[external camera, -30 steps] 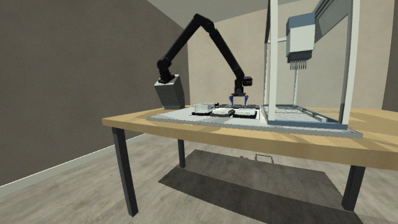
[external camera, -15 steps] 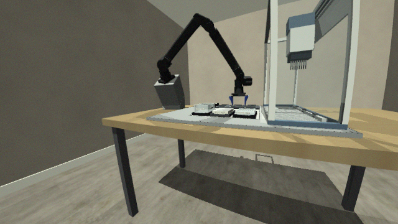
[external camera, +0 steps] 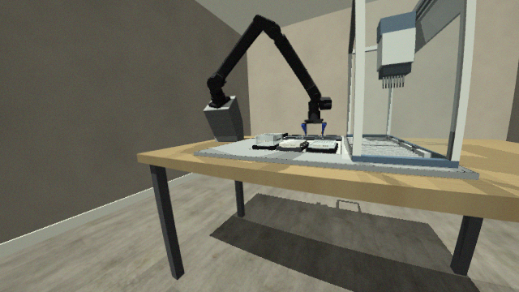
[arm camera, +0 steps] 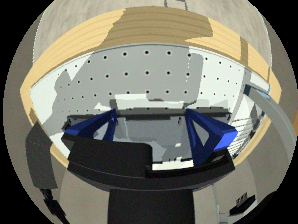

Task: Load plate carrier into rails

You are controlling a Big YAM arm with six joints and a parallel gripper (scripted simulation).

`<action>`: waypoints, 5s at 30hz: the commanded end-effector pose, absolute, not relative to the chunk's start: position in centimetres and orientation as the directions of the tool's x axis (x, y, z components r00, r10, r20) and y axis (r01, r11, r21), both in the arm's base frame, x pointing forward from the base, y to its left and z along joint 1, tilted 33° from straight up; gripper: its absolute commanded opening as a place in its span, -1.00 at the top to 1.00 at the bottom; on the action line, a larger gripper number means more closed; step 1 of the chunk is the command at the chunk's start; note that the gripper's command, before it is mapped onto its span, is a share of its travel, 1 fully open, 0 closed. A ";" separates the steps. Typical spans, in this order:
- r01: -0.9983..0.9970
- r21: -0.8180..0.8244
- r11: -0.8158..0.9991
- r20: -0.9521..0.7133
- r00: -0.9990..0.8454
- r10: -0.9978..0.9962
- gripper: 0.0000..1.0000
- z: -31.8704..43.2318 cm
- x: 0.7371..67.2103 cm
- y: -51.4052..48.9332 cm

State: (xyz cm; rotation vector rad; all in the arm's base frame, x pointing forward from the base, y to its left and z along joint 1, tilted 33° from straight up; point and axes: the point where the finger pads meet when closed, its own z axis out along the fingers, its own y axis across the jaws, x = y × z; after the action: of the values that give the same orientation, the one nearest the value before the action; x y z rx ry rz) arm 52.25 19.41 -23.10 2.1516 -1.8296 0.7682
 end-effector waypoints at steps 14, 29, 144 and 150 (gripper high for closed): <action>-0.965 -0.184 -0.185 0.520 0.064 -0.851 -1.00 -21.0 53.6 17.1; -0.966 -0.184 -0.184 0.520 0.062 -0.852 -1.00 -20.7 53.6 16.7; -0.960 -0.178 -0.216 0.518 0.095 -0.850 -1.00 -18.7 52.3 20.7; -0.961 -0.175 -0.216 0.519 0.096 -0.850 -1.00 -16.8 51.5 21.8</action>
State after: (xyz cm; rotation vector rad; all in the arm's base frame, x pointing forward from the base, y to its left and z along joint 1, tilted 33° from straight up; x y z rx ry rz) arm 51.90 19.55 -19.24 2.1395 -1.8021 0.7642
